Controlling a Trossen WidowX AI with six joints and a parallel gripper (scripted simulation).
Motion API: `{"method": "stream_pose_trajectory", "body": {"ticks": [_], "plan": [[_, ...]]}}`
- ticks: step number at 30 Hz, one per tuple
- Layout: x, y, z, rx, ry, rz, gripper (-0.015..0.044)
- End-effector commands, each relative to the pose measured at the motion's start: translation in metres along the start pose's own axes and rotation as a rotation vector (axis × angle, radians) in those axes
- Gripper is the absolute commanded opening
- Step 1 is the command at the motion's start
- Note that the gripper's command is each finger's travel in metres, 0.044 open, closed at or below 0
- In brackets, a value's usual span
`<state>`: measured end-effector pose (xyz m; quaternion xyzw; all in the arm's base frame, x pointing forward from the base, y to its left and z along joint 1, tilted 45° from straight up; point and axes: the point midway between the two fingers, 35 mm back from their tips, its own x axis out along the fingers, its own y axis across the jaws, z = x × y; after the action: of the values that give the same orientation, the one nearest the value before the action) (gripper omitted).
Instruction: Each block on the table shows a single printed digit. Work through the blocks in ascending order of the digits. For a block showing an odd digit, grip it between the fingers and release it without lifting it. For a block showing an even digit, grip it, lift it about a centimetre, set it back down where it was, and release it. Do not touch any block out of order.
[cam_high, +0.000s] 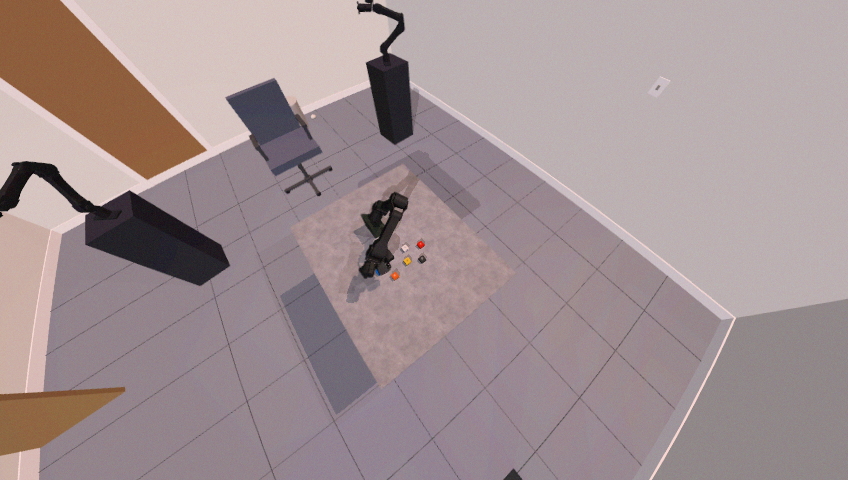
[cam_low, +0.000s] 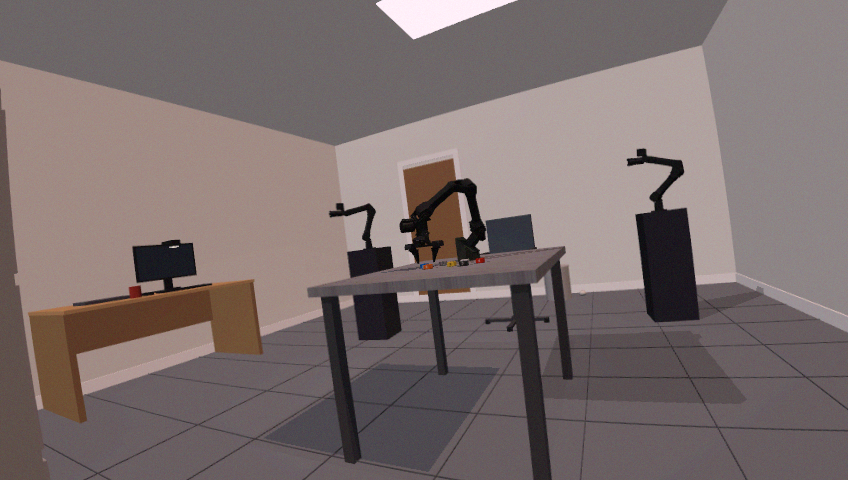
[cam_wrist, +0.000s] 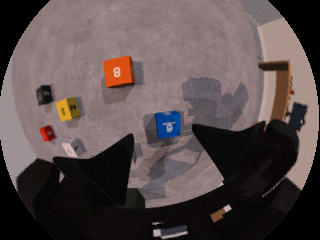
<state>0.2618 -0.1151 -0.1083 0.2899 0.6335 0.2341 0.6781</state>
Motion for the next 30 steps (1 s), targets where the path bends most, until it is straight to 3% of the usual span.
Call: {"method": "stream_pose_trajectory", "body": {"ticks": [1, 6, 17, 30], "plan": [[0.0090, 0.0002, -0.0010, 0.009, 0.000, 0.005, 0.0400], [0.0144, 0.0005, -0.0013, 0.009, 0.000, 0.006, 0.0400], [0.0144, 0.0005, -0.0013, 0.009, 0.000, 0.006, 0.0120], [0.0144, 0.0005, -0.0013, 0.009, 0.000, 0.006, 0.0120]]}}
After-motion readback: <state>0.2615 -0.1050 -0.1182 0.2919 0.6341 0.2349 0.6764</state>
